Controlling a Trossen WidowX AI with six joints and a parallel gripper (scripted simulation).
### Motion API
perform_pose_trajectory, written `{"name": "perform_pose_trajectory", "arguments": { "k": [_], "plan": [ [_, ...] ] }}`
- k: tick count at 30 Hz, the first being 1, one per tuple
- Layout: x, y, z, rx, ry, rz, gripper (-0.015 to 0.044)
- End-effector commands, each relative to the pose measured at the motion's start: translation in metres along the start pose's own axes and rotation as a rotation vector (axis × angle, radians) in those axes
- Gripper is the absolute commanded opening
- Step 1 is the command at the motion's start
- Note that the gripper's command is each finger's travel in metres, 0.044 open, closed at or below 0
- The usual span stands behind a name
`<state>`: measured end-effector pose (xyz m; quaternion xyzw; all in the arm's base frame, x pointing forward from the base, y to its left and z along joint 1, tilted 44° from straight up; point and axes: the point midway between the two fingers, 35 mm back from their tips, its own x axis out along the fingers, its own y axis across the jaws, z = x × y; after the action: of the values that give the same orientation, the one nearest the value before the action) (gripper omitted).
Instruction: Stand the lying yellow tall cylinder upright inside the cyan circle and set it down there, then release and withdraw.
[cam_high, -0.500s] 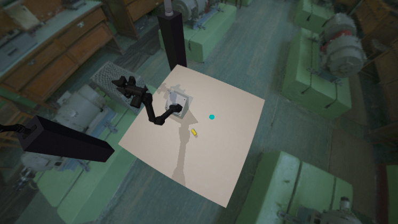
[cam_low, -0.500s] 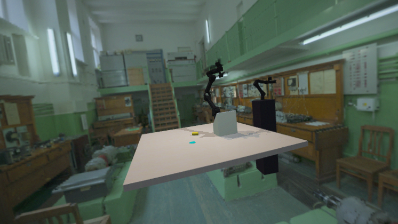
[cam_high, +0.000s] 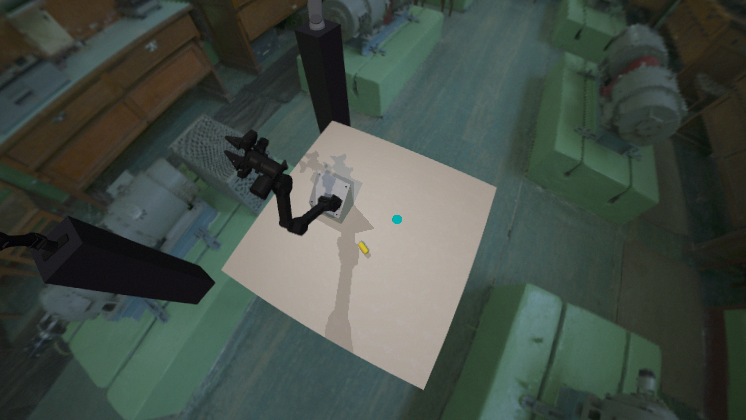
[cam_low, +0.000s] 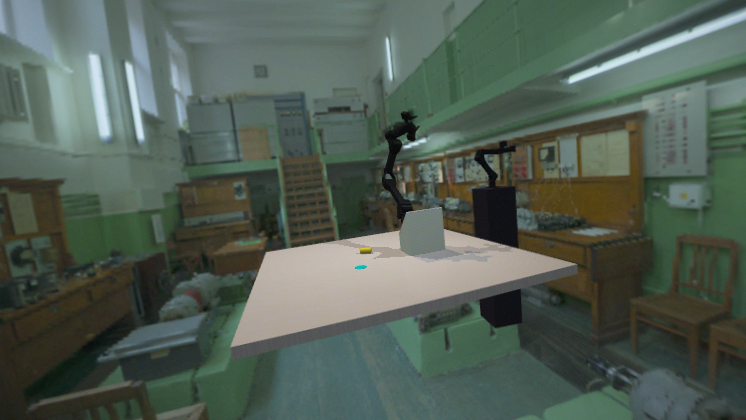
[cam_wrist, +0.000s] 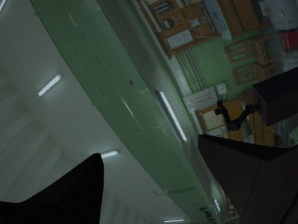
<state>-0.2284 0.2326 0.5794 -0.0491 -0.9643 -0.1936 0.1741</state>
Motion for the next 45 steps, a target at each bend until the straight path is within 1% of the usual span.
{"name": "perform_pose_trajectory", "arguments": {
  "k": [1, 12, 24, 35, 45],
  "plan": [
    [-0.012, 0.021, 0.013, 0.12, -0.031, 0.092, 0.0309],
    [-0.058, 0.08, 0.049, 0.467, -0.057, 0.391, 0.0309],
    [-0.133, 0.136, 0.09, 0.838, 0.02, 0.771, 0.0309],
    [-0.221, 0.168, 0.122, 1.126, 0.199, 1.13, 0.0309],
    [-0.309, 0.176, 0.146, 1.327, 0.456, 1.448, 0.0309]
  ]
}}
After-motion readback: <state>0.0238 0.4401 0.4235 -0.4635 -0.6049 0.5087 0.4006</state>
